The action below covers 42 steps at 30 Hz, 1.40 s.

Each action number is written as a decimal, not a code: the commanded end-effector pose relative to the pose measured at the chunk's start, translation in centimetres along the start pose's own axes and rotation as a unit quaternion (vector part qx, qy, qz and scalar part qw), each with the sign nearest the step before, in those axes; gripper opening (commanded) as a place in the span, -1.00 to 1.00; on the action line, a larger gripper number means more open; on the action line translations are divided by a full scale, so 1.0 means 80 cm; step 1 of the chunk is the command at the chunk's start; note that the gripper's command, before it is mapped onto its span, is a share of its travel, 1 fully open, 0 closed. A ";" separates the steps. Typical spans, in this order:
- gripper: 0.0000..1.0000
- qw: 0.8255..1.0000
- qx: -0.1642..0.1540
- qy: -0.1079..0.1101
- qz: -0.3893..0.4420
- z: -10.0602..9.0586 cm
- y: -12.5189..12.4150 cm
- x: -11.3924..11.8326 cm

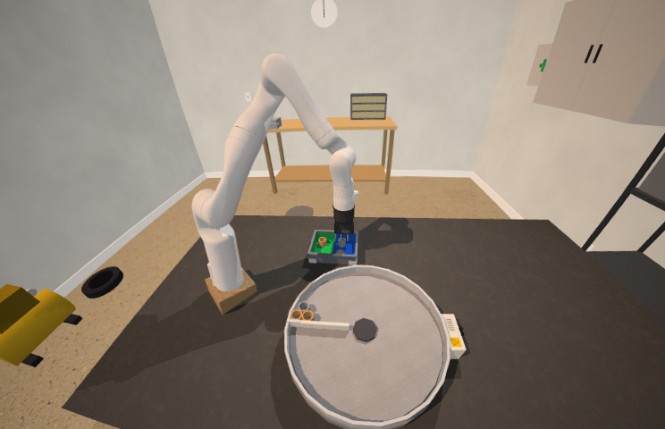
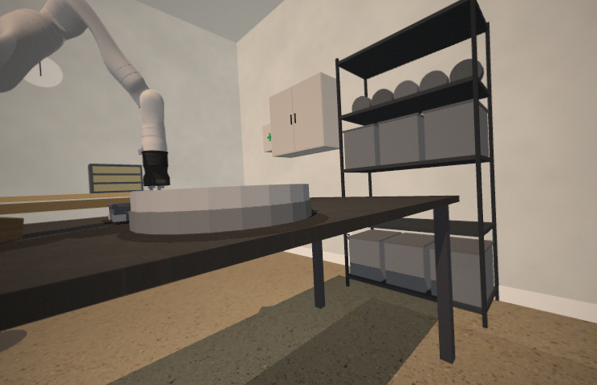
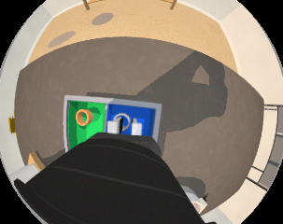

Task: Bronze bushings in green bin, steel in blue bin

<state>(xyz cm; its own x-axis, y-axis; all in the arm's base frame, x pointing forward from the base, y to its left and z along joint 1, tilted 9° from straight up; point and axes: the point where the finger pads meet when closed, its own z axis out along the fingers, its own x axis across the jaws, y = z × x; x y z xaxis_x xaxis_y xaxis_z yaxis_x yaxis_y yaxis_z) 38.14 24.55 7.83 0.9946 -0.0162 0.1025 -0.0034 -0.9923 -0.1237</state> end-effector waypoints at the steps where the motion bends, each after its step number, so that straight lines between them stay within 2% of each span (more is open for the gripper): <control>1: -0.16 1.000 0.002 0.001 -0.001 -0.003 -0.002 0.001; 8: -0.16 1.000 0.002 0.001 -0.001 -0.003 -0.002 0.001; 13: -0.16 1.000 0.002 0.001 -0.001 -0.063 -0.001 0.001; 16: -0.16 1.000 0.002 0.001 -0.001 -0.063 -0.001 0.001; 17: -0.16 1.000 0.002 0.001 -0.001 -0.075 -0.001 0.001; 19: -0.16 1.000 0.002 0.001 -0.001 -0.075 -0.001 0.001; 23: -0.16 1.000 0.002 0.001 -0.001 -0.124 -0.001 0.000; 42: -0.16 1.000 0.000 0.001 0.001 -0.123 0.001 0.001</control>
<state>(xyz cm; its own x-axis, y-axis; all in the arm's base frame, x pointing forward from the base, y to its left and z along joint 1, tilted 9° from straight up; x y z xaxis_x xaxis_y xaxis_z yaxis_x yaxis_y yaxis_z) 37.16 23.30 17.45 0.9945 -0.0172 0.1030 -0.0043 -0.9924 -0.1232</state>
